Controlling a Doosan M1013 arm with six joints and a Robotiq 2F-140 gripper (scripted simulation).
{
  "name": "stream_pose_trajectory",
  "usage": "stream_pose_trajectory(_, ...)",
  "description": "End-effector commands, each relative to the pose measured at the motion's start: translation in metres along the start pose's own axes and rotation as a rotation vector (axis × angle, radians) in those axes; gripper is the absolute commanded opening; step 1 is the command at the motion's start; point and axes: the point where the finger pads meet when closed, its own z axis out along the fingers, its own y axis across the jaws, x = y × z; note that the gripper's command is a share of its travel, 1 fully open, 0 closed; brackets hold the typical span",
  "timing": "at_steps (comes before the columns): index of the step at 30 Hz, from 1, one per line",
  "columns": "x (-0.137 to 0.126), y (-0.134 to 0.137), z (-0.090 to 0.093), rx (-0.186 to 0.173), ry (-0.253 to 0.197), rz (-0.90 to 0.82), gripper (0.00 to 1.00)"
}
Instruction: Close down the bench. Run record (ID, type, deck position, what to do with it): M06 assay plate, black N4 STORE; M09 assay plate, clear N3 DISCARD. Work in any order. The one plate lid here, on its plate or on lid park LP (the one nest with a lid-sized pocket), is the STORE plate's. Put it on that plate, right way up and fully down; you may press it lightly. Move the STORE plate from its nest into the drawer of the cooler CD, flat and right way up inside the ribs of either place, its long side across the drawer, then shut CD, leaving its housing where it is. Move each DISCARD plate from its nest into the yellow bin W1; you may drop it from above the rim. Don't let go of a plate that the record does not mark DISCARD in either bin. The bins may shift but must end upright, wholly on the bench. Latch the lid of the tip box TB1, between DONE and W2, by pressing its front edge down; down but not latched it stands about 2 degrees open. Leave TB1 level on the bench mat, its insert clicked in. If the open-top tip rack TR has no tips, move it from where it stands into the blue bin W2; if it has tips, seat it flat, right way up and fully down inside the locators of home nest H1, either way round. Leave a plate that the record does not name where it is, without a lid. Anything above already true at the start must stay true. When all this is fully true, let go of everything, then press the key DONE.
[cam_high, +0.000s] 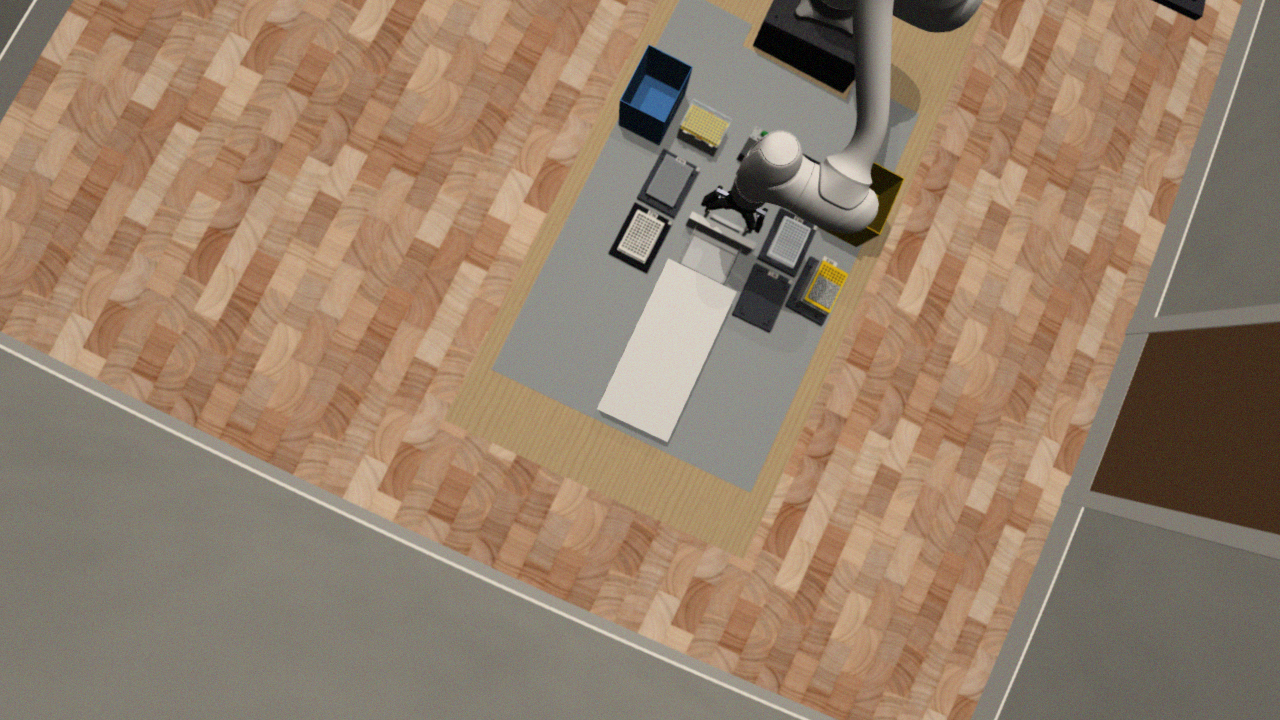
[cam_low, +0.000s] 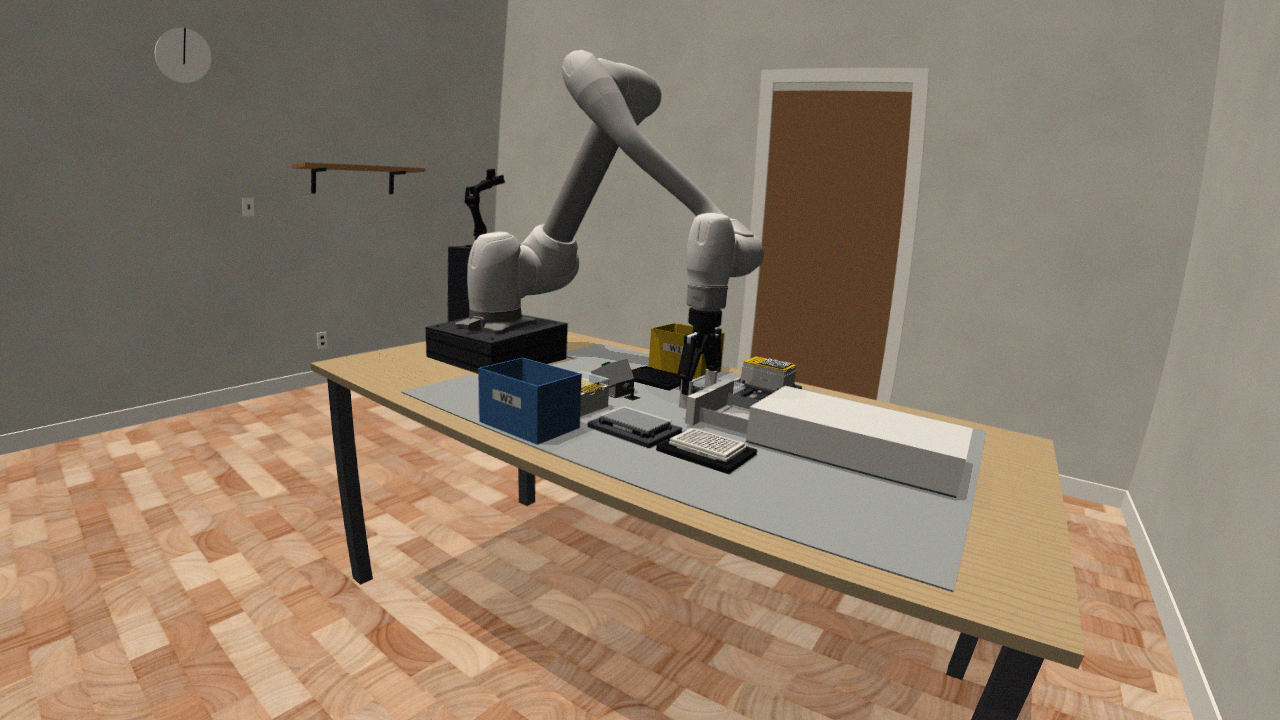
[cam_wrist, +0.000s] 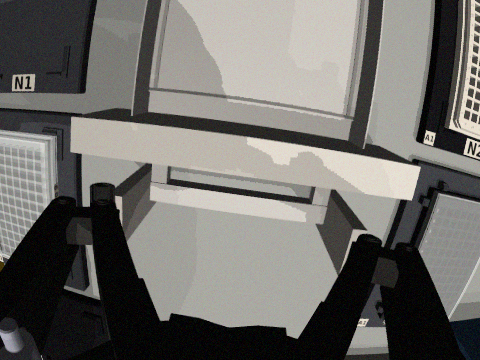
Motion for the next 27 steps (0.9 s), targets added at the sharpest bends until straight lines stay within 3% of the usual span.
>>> stream_pose_trajectory(1,-0.006,0.000,0.000,0.000,0.000,0.000,0.00)
stream_pose_trajectory(27,-0.032,0.000,0.000,0.000,0.000,0.000,0.00)
